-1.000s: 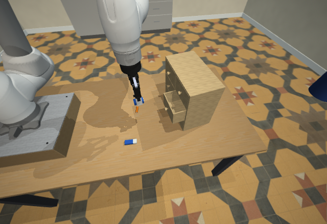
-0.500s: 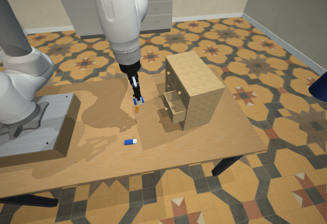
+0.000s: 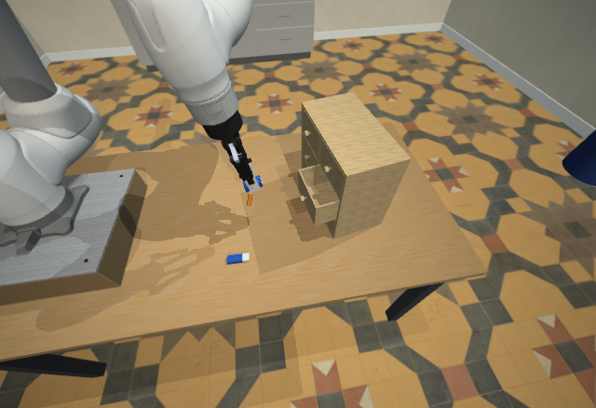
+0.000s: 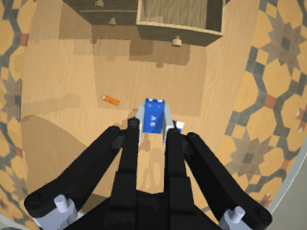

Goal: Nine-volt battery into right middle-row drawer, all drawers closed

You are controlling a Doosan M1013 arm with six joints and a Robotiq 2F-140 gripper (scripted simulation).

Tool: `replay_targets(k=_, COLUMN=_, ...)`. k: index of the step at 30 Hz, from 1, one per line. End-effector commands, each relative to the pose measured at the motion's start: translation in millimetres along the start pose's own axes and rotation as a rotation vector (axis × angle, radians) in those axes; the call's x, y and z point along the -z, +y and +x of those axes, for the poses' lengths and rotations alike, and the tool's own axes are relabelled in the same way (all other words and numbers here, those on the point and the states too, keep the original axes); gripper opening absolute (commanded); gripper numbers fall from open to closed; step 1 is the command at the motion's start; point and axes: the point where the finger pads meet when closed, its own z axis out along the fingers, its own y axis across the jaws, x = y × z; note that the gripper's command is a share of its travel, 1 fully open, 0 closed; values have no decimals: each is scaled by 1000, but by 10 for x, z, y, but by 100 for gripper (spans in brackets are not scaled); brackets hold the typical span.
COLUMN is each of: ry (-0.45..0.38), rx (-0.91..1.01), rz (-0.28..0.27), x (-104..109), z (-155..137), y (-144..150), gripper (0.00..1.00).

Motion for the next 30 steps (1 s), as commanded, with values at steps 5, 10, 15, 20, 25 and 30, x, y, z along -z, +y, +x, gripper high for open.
replay_targets(k=5, ry=194, rx=1, rz=3, x=-22, z=-39, y=-4, gripper=14)
replay_targets(k=10, ry=292, rx=1, rz=3, x=-32, z=-59, y=-4, gripper=14)
replay_targets(k=15, ry=374, rx=1, rz=3, x=-40, z=-76, y=-4, gripper=14)
replay_targets(k=20, ry=461, rx=1, rz=4, x=-49, z=-94, y=-7, gripper=14)
replay_targets(k=25, ry=538, rx=1, rz=4, x=-57, z=-111, y=-6, gripper=14)
replay_targets(k=30, ry=582, rx=1, rz=3, x=-62, z=-120, y=-4, gripper=14)
